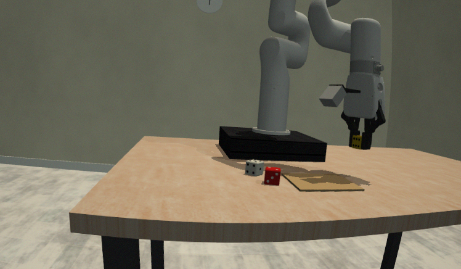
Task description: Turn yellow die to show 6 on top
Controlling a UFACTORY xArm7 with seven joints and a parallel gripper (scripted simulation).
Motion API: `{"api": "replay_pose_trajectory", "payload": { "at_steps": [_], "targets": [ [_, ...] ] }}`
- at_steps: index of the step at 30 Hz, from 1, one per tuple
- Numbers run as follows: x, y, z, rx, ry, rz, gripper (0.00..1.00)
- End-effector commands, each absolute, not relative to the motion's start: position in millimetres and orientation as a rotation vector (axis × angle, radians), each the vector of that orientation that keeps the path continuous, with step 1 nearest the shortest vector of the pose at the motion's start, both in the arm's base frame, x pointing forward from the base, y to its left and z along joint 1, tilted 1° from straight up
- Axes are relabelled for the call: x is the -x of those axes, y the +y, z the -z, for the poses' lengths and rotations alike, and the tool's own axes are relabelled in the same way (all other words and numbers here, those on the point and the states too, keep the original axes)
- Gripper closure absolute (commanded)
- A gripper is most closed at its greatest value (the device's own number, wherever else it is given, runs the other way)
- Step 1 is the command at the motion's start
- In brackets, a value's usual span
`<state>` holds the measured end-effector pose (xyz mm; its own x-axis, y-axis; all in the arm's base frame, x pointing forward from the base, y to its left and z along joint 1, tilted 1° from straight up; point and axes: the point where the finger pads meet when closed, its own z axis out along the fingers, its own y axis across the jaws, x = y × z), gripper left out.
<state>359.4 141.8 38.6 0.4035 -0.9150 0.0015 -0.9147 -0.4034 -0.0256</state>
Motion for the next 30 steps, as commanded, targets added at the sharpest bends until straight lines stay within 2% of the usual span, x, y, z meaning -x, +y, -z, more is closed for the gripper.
{"api": "replay_pose_trajectory", "payload": {
  "at_steps": [1,19,30],
  "targets": [
    [-358.1,142.3,-67.3,2.617,1.705,0.026,0.73],
    [-358.4,141.7,-70.9,2.6,1.73,0.026,0.73],
    [-362.9,135.3,-71.2,2.39,2.008,0.021,0.73]
  ]
}}
